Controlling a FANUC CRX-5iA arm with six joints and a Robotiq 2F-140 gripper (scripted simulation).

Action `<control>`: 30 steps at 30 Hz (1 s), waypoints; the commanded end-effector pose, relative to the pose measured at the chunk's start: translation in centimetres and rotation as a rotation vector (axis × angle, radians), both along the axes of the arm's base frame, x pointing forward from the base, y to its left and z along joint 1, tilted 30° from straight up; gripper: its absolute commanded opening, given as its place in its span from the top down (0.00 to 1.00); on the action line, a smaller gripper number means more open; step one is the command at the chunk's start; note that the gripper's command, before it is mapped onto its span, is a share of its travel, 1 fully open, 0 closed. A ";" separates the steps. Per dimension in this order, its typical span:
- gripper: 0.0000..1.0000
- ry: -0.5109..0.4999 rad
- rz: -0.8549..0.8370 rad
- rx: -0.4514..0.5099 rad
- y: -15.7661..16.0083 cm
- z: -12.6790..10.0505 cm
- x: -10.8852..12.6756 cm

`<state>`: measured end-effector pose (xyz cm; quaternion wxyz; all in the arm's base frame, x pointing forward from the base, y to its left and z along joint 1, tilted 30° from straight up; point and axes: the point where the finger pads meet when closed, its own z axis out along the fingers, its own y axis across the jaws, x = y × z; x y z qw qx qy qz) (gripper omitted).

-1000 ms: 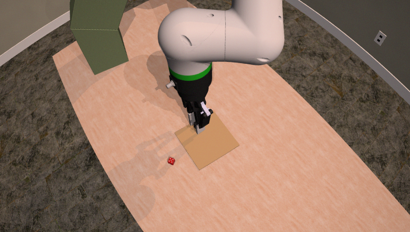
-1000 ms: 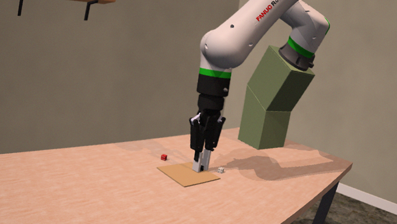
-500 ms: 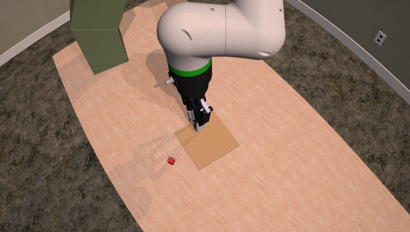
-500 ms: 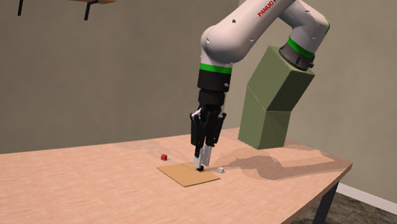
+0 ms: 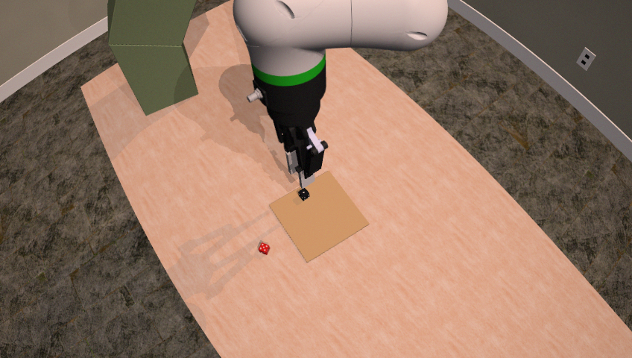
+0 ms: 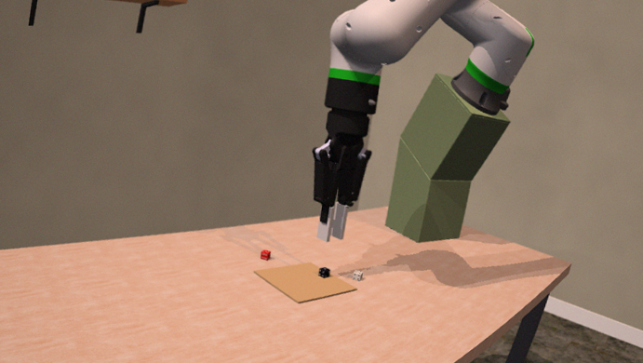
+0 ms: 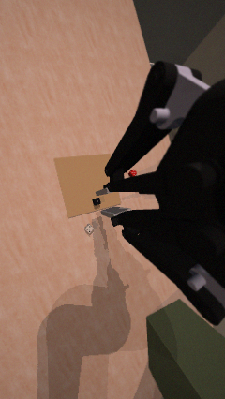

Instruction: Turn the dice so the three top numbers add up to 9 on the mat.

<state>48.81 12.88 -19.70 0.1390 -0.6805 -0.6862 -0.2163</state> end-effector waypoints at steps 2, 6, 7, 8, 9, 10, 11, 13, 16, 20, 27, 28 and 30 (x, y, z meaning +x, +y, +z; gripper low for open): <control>0.81 0.000 0.000 0.000 -0.6 1.2 -0.1; 0.00 0.000 0.000 0.000 -0.7 1.2 -0.1; 0.00 0.000 0.000 0.000 -0.7 1.2 -0.1; 0.00 0.000 0.000 0.000 -0.7 1.2 -0.1; 0.00 0.000 0.000 0.000 -0.7 1.2 -0.1; 0.00 0.000 0.000 0.000 -0.7 1.2 -0.1; 0.00 0.000 0.000 0.000 -0.7 1.2 -0.1; 0.00 0.000 0.000 0.000 -0.7 1.2 -0.1; 0.00 0.000 0.000 0.000 -0.7 1.2 -0.1; 0.00 0.000 0.000 0.000 -0.7 1.2 -0.1; 0.00 0.006 -0.011 0.001 -0.6 1.2 -0.2; 0.00 0.018 -0.033 0.004 -0.5 1.2 -0.3; 0.00 0.040 -0.071 0.009 -0.3 1.1 -0.6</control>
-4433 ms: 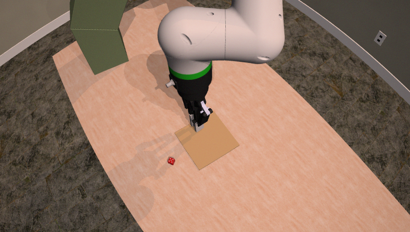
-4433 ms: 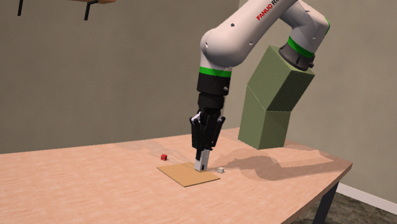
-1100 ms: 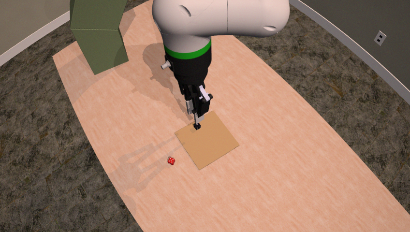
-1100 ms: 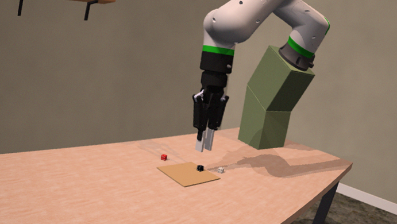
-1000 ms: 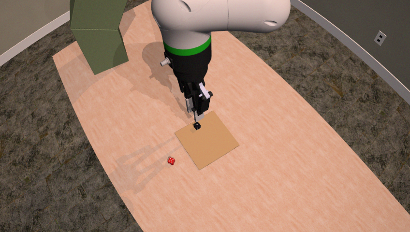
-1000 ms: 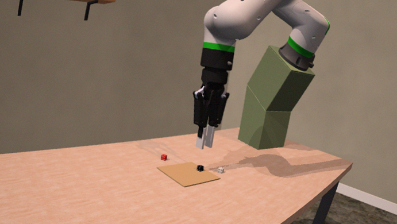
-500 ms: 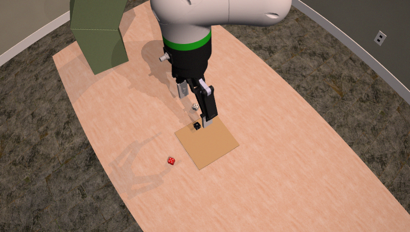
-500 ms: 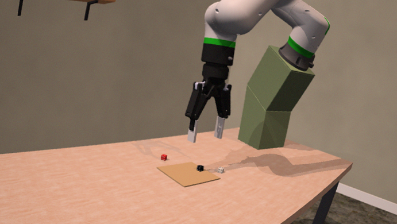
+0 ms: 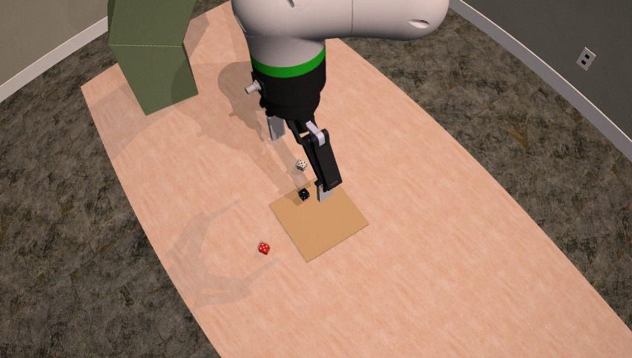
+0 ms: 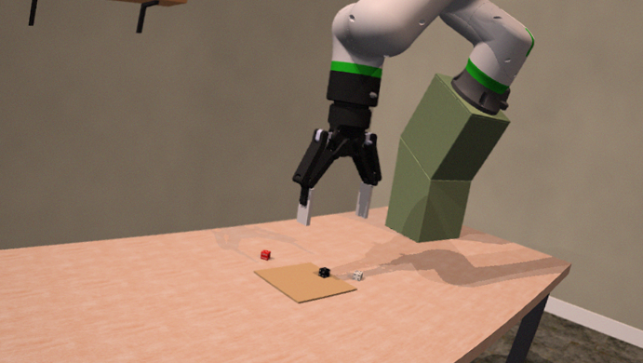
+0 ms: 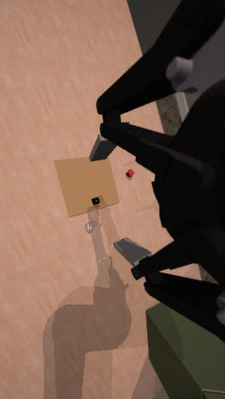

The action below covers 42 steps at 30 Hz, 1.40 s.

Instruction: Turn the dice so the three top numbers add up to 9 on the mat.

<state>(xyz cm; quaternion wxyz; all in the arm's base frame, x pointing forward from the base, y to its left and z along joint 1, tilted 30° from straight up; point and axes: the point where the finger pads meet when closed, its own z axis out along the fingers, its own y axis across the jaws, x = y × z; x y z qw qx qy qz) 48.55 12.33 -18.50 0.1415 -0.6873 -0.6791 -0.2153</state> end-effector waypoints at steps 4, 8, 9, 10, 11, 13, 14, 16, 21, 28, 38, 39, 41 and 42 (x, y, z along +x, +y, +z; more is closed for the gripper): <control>0.00 0.100 -0.178 0.022 0.8 -0.2 -1.1; 0.00 0.146 -0.260 0.033 1.2 -0.3 -1.7; 0.00 0.172 -0.306 0.039 1.4 -0.4 -2.0; 0.00 0.185 -0.330 0.042 1.5 -0.4 -2.1; 0.00 0.198 -0.352 0.044 1.6 -0.4 -2.3; 0.00 0.226 -0.402 0.050 1.8 -0.5 -2.6; 0.00 0.240 -0.427 0.053 1.9 -0.5 -2.8; 0.00 0.267 -0.476 0.059 2.1 -0.5 -3.1; 0.00 0.331 -0.589 0.073 2.5 -0.7 -3.9; 0.00 0.424 -0.755 0.091 3.1 -0.9 -5.0; 0.00 0.513 -0.915 0.109 3.7 -1.0 -6.1; 0.00 0.514 -0.917 0.109 3.7 -1.0 -6.2; 0.81 0.514 -0.917 0.109 3.7 -1.0 -6.2; 0.81 0.514 -0.917 0.109 3.7 -1.0 -6.2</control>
